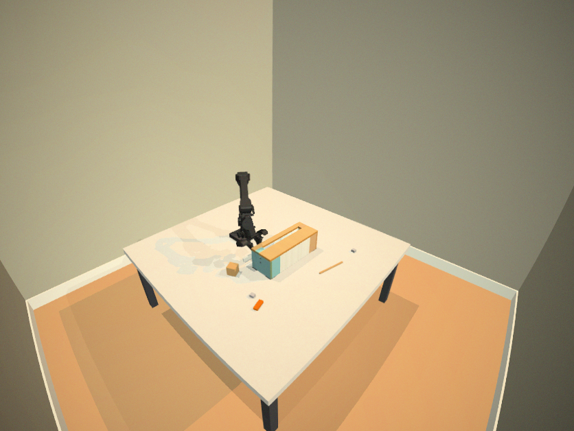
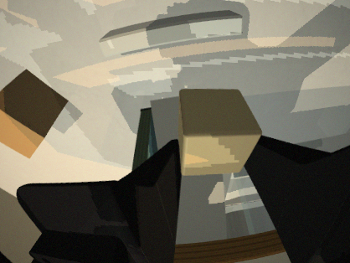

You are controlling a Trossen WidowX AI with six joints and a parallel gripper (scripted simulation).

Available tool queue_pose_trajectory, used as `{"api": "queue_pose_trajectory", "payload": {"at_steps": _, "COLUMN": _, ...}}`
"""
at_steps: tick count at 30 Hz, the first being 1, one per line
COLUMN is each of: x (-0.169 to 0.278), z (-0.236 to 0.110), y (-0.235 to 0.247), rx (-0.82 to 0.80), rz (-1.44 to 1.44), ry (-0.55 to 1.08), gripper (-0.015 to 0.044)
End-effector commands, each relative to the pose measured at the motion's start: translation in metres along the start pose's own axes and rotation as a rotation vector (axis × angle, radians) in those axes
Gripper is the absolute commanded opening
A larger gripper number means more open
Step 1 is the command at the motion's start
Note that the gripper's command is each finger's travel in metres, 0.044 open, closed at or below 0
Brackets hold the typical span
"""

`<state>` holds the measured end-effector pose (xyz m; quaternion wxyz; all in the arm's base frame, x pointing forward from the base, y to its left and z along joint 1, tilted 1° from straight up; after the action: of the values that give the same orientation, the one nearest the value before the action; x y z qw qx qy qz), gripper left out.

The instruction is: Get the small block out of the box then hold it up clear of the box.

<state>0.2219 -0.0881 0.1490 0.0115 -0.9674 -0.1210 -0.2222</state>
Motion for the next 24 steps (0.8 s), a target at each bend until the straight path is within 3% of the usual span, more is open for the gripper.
{"api": "queue_pose_trajectory", "payload": {"at_steps": 1, "x": 0.003, "z": -0.006, "y": 0.001, "rx": -0.003, "rz": -0.002, "ry": 0.002, "gripper": 0.0000}}
{"api": "queue_pose_trajectory", "payload": {"at_steps": 4, "x": -0.005, "z": -0.002, "y": 0.009, "rx": -0.028, "rz": 0.037, "ry": -0.024, "gripper": 0.0000}}
{"api": "queue_pose_trajectory", "payload": {"at_steps": 10, "x": 0.006, "z": -0.024, "y": 0.008, "rx": -0.085, "rz": 0.135, "ry": -0.020, "gripper": 0.0000}}
{"api": "queue_pose_trajectory", "payload": {"at_steps": 24, "x": 0.029, "z": -0.098, "y": -0.009, "rx": -0.229, "rz": 0.442, "ry": 0.058, "gripper": 0.0000}}
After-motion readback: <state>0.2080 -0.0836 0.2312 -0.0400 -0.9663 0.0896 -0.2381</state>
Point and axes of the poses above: the point midway between the two fingers, 35 mm back from their tips, its own z axis out along the fingers, its own y axis across the jaws, x = y × z, the point moved 8 cm from there along -z, back along the fingers, and after that the axes turned 5 degrees about -z, right-handed, at the moved point
